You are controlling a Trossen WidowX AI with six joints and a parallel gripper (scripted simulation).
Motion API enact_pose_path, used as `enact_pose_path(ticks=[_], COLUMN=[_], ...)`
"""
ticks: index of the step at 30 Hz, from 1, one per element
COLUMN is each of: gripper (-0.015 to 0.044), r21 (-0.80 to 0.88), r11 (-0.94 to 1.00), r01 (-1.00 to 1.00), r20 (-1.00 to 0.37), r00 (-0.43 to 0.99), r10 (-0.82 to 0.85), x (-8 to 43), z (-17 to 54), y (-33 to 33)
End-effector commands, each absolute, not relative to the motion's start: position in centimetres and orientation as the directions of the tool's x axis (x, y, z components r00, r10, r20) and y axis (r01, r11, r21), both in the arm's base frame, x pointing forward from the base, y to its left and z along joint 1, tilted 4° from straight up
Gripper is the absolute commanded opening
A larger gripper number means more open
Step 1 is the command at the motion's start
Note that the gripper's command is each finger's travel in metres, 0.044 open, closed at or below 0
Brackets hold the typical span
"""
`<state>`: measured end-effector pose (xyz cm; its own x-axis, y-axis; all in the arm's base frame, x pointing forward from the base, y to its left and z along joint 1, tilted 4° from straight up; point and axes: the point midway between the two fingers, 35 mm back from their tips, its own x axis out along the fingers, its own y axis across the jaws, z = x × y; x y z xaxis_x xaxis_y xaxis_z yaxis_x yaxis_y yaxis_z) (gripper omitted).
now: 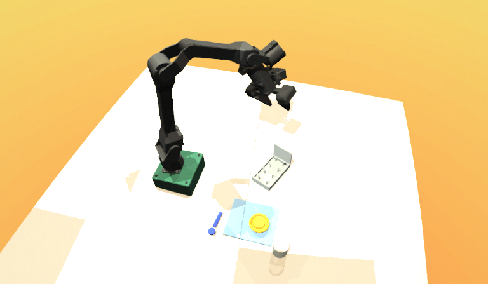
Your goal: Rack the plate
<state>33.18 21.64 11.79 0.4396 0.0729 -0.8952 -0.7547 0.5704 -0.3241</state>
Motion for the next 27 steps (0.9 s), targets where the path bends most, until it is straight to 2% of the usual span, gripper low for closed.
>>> enact_pose_path(ticks=[1,15,27], gripper=[0.04,0.04,0.04], r21=[-0.292,-0.185,-0.091], r11=[0.655,0.898,0.994], r01=[-0.697,-0.4,-0.062], r20=[-0.917,-0.972,-0.995], r00=[0.398,0.21,0.034], r10=[0.015,-0.106,-0.089], x=[35.0,37.7,34.8], z=[10.6,7.3,4.6], y=[17.5,2.7,-9.6])
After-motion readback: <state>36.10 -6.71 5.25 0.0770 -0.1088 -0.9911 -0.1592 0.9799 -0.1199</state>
